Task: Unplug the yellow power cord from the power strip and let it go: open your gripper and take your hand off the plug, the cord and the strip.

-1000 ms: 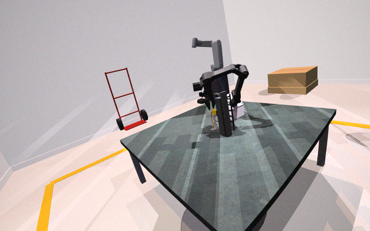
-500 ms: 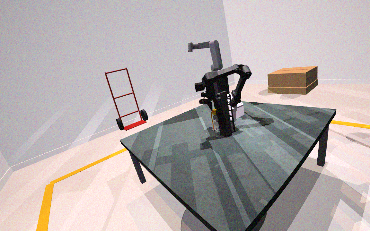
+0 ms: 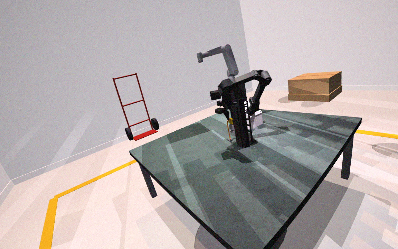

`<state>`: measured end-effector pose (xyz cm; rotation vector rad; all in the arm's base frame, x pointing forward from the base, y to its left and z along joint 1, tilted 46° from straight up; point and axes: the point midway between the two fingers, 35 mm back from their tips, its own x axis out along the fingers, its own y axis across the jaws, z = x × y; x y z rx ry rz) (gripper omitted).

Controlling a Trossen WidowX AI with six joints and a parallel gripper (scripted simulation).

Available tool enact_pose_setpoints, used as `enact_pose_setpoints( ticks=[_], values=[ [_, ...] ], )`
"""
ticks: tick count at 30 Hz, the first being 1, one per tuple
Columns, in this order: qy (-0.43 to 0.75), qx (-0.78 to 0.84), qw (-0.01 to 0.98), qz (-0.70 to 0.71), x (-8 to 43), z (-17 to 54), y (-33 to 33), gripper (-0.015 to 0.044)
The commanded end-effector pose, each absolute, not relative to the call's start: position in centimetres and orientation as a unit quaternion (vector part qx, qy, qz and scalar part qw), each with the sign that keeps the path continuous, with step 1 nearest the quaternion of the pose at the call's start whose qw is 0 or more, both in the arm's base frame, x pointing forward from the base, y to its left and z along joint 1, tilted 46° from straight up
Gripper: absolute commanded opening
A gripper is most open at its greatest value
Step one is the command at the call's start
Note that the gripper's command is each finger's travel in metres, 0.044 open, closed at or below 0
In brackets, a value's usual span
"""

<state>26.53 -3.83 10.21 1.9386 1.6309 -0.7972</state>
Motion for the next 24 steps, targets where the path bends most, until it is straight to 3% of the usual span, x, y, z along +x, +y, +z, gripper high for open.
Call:
enact_pose_setpoints(
  ticks=[1,12,24],
  values=[
    [0.596,0.709,0.241,-0.291,26.5,10.2,-3.9,0.0107],
    [0.596,0.709,0.241,-0.291,26.5,10.2,-3.9,0.0000],
    [0.595,0.709,0.241,-0.292,26.5,9.0,-5.1,0.0000]
  ],
)
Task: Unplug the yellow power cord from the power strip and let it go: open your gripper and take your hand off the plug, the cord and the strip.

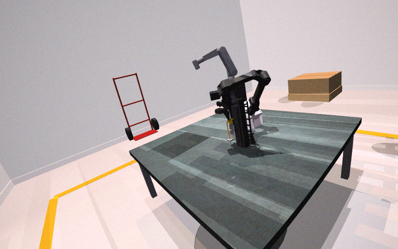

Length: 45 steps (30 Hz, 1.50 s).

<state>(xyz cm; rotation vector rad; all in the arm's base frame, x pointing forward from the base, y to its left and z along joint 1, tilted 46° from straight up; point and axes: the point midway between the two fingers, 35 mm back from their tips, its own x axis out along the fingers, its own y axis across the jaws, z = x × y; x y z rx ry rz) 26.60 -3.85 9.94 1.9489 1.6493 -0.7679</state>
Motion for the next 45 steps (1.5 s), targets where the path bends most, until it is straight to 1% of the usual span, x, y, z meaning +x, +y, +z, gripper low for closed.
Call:
enact_pose_setpoints(
  ticks=[1,22,34,39,42,45],
  values=[
    [0.595,0.709,0.241,-0.293,26.5,8.9,-5.2,0.0000],
    [0.594,0.709,0.241,-0.294,25.8,6.8,-7.8,0.0000],
    [0.595,0.710,0.239,-0.292,25.8,6.9,-7.4,0.0315],
    [0.594,0.709,0.240,-0.293,25.4,5.0,-10.3,0.0440],
    [0.594,0.709,0.240,-0.293,24.9,3.6,-12.2,0.0440],
    [0.594,0.709,0.240,-0.293,24.8,3.5,-12.4,0.0440]
  ],
)
